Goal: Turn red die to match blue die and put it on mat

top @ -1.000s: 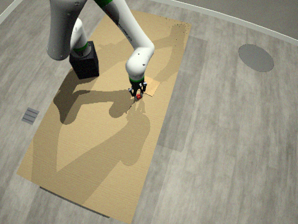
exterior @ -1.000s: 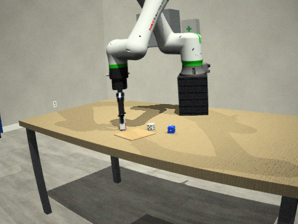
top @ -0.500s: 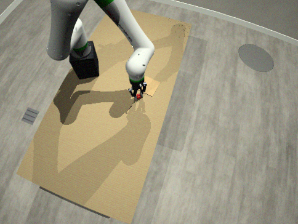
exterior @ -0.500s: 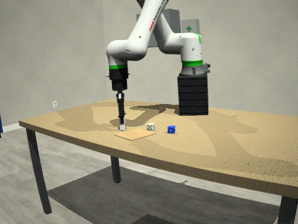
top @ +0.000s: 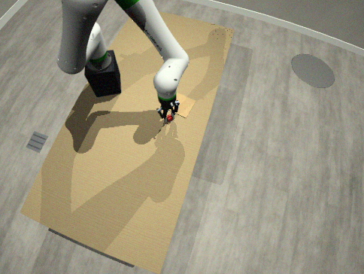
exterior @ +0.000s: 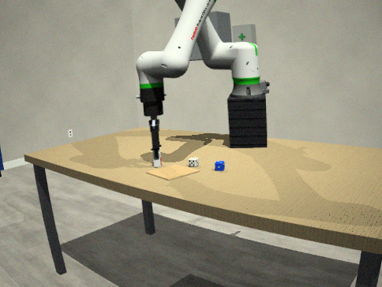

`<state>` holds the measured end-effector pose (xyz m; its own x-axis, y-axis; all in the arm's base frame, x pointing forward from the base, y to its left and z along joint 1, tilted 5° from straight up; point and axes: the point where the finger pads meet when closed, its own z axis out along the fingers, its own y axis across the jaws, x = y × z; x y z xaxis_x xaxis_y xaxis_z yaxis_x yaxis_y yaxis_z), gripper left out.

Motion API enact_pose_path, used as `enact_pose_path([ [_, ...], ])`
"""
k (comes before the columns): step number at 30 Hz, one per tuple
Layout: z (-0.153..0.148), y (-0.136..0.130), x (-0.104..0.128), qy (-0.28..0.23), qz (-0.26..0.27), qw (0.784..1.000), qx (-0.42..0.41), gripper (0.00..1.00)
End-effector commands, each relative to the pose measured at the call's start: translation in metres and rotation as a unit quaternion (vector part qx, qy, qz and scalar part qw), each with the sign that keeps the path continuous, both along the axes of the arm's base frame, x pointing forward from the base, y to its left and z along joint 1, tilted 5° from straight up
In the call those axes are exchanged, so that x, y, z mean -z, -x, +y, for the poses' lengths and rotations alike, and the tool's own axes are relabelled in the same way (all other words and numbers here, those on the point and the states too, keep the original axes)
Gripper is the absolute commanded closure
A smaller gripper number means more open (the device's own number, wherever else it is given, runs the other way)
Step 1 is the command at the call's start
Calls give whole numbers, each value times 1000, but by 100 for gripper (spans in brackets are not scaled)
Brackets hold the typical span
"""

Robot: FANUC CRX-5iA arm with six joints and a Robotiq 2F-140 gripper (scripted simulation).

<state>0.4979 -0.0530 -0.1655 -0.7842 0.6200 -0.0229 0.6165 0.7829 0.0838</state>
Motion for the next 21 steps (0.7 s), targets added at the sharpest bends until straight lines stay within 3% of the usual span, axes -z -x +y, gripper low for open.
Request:
enact_pose_path([
  [1,0,0,0,0,0,1000,0,72],
  [9,0,0,0,0,0,1000,0,72],
  [10,0,0,0,0,0,1000,0,84],
  [21,0,0,0,0,0,1000,0,84],
])
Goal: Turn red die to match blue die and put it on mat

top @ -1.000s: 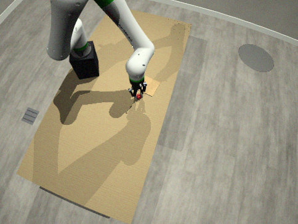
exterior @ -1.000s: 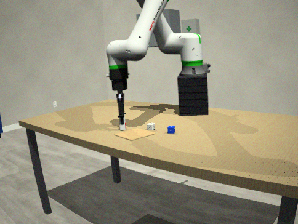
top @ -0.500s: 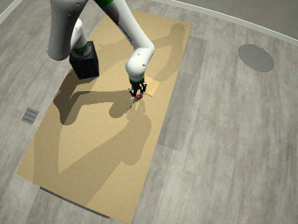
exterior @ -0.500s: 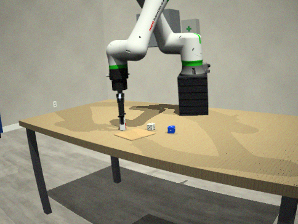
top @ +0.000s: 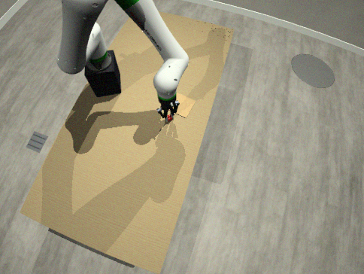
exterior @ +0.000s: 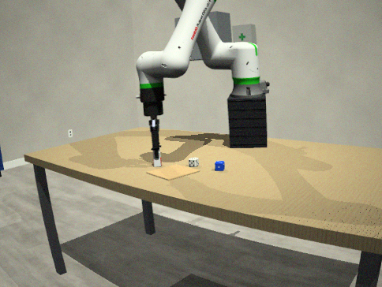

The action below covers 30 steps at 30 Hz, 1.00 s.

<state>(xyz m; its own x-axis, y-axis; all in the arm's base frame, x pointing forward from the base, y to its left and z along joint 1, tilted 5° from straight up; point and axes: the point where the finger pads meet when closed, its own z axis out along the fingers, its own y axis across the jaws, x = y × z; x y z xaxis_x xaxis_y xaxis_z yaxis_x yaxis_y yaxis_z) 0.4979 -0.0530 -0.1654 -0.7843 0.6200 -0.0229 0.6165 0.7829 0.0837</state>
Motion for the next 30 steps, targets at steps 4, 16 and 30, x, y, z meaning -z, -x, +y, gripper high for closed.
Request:
enact_pose_path([
  [4,0,0,0,0,0,1000,0,84],
  [16,0,0,0,0,0,1000,0,84],
  [30,-1,1,-14,0,0,1000,0,84],
])
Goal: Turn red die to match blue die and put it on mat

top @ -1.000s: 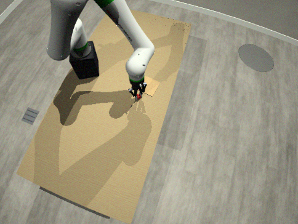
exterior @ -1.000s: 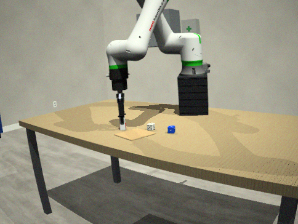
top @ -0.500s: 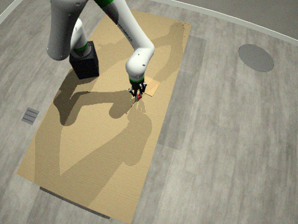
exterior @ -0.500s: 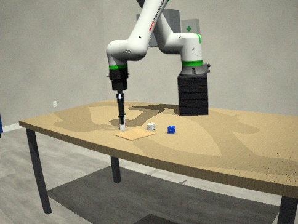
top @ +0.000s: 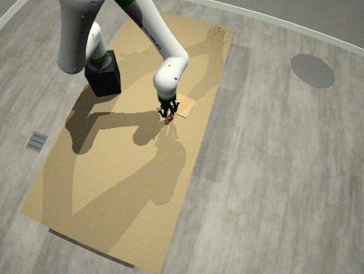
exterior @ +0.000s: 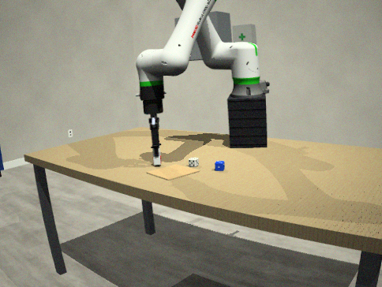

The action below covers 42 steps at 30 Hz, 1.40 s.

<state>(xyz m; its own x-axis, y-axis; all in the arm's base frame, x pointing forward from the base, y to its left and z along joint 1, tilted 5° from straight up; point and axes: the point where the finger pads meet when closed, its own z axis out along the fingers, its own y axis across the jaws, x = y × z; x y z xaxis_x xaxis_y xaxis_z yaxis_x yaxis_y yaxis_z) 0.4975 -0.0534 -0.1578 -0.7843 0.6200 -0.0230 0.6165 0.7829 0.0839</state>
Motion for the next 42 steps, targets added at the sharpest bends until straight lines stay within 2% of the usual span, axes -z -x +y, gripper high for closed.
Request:
enact_pose_path([
  [1,0,0,-6,0,0,1000,0,84],
  [10,-4,5,-69,0,0,1000,0,84],
  [14,-5,6,-88,0,0,1000,0,84],
  [27,-4,6,-92,0,0,1000,-3,84],
  [30,24,-2,-95,7,-5,996,-94,84],
  [35,33,-4,-96,9,-6,992,-124,84],
  [36,53,-9,-98,13,-9,982,-186,84],
  [42,79,-13,-100,19,-14,964,-264,84],
])
